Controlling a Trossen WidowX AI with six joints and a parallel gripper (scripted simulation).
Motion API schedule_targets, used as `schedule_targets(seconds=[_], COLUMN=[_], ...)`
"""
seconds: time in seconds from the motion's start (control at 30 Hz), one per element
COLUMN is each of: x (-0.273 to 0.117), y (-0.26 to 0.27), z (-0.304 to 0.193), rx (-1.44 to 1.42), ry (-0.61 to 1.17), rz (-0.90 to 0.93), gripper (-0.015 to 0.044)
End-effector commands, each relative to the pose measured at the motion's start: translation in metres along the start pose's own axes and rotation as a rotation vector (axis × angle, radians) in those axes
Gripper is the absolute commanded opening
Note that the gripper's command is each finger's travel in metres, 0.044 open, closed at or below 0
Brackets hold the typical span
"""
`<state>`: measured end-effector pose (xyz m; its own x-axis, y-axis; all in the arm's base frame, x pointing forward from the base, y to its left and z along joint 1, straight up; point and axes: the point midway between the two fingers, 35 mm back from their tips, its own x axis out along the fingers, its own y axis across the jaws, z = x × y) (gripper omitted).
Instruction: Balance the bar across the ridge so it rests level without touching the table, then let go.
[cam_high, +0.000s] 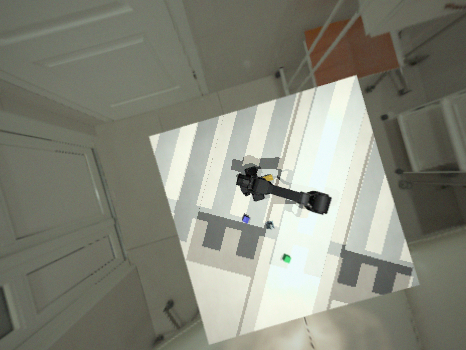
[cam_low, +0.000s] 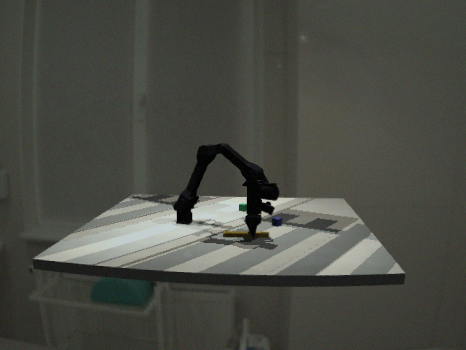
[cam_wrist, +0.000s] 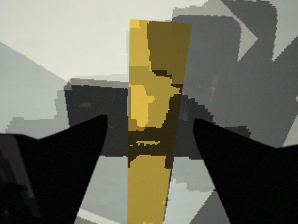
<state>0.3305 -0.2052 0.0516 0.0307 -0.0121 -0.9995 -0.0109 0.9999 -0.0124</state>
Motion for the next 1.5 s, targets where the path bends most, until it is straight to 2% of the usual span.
schedule_targets(seconds=[0.0, 0.03, 0.23, 0.5, 0.63, 1.47], x=[0.001, 0.001, 0.000, 0.000, -0.006, -0.071], y=[0.000, 0.000, 0.000, 0.000, 0.000, -0.001], z=[-0.001, -0.001, 0.000, 0.000, 0.001, 0.002], rx=[-0.005, -0.005, 0.000, 0.000, 0.000, -0.004], ry=[0.006, 0.006, 0.000, 0.000, 0.001, 0.004], rz=[-0.003, -0.003, 0.000, 0.000, 0.000, -0.003], gripper=[0.0315, 0.0315, 0.0157, 0.0104, 0.0000, 0.0000])
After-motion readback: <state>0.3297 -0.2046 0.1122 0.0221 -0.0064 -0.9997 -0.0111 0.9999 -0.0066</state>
